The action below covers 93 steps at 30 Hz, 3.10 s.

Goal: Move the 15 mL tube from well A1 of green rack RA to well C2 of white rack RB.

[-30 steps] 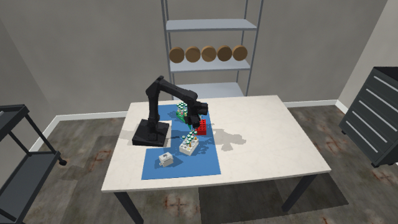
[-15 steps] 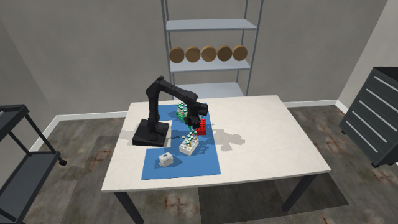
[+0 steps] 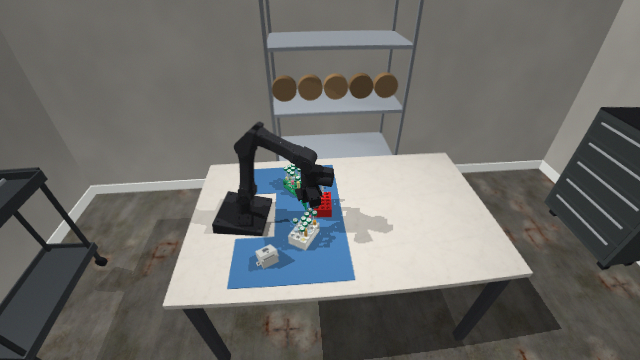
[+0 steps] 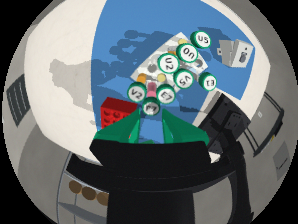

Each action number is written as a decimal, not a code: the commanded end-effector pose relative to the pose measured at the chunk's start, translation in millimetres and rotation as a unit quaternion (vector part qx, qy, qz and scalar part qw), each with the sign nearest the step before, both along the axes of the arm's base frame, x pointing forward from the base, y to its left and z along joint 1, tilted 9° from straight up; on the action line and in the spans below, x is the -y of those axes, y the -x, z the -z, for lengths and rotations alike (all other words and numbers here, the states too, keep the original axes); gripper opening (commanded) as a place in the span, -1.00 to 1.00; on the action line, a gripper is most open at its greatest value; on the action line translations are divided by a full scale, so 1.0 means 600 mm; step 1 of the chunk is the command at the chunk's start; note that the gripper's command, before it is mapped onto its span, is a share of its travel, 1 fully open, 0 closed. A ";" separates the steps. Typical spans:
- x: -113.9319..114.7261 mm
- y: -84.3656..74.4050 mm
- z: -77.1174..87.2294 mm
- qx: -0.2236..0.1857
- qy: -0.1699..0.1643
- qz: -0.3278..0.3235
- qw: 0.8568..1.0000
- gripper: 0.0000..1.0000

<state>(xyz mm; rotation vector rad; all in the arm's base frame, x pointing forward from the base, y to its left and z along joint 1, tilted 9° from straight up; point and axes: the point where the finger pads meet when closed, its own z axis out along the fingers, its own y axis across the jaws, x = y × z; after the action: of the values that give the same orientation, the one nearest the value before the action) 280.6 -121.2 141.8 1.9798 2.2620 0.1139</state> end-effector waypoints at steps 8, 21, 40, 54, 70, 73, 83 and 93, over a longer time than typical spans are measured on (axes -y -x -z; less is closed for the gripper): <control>0.003 -0.005 -0.002 0.009 0.006 0.000 1.000 -0.40; 0.003 -0.006 0.007 0.009 0.006 0.000 1.000 -0.40; 0.003 -0.006 0.008 0.009 0.006 0.000 1.000 -1.00; 0.003 -0.006 0.008 0.009 0.006 0.000 1.000 -1.00; 0.003 -0.003 -0.012 0.009 0.006 0.000 1.000 -1.00; 0.002 -0.001 -0.017 0.009 0.006 0.000 1.000 -1.00; 0.002 0.001 -0.030 0.009 0.006 0.000 1.000 -1.00; 0.001 0.004 -0.043 0.009 0.006 0.000 1.000 -1.00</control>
<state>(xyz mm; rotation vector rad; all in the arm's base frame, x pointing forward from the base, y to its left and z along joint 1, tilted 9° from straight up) 278.7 -121.0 161.1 1.9732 2.2555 0.1164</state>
